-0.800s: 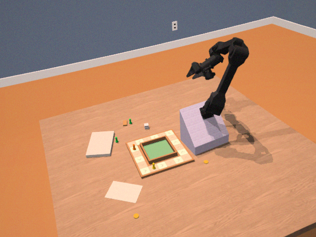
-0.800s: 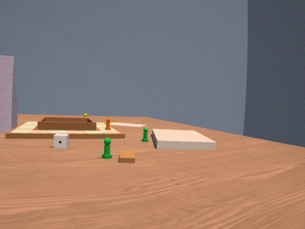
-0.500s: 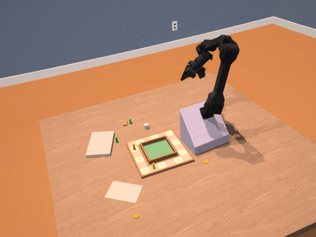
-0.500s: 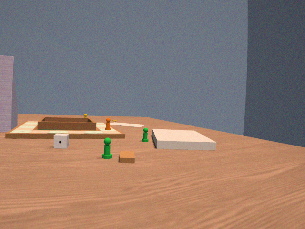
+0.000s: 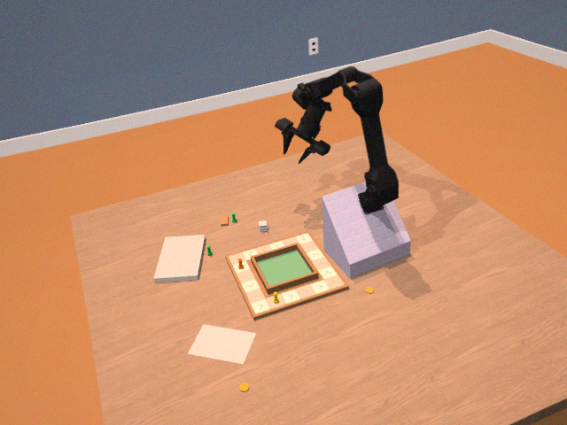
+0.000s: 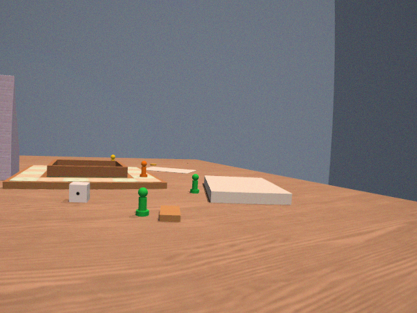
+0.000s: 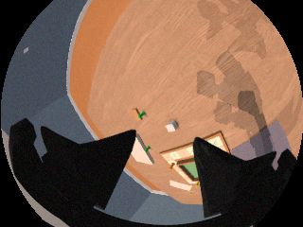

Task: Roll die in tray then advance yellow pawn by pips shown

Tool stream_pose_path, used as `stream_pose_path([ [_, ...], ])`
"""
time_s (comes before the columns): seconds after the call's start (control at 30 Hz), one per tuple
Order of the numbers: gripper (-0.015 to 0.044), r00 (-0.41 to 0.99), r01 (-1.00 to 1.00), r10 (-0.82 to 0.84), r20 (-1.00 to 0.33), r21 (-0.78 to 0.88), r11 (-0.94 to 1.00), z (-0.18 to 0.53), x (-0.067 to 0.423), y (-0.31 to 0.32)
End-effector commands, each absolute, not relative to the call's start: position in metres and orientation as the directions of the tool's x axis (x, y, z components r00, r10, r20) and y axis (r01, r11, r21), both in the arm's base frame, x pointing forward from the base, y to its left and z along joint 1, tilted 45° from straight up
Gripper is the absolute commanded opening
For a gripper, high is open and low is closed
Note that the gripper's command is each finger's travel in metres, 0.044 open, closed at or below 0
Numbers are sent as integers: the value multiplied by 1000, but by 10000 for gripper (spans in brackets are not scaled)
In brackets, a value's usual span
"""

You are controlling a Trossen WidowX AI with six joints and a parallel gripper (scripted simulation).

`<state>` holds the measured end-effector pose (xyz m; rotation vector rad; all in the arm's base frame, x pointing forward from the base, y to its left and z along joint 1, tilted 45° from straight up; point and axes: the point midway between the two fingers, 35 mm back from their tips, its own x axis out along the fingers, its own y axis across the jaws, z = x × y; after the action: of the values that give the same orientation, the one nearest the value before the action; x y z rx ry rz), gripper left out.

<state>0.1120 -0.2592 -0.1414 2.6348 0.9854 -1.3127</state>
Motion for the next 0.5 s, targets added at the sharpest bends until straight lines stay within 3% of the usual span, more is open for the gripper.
stream_pose_path([
  [0.0,275,329,899,603,-726,46,-435,-161,170,-231],
  [0.2,275,206,940,653,-729,332,74,-181,217,-196],
  [0.33,275,122,769,675,-728,499,399,-194,243,-169],
  [0.47,275,48,515,685,-727,606,607,-205,261,-143],
])
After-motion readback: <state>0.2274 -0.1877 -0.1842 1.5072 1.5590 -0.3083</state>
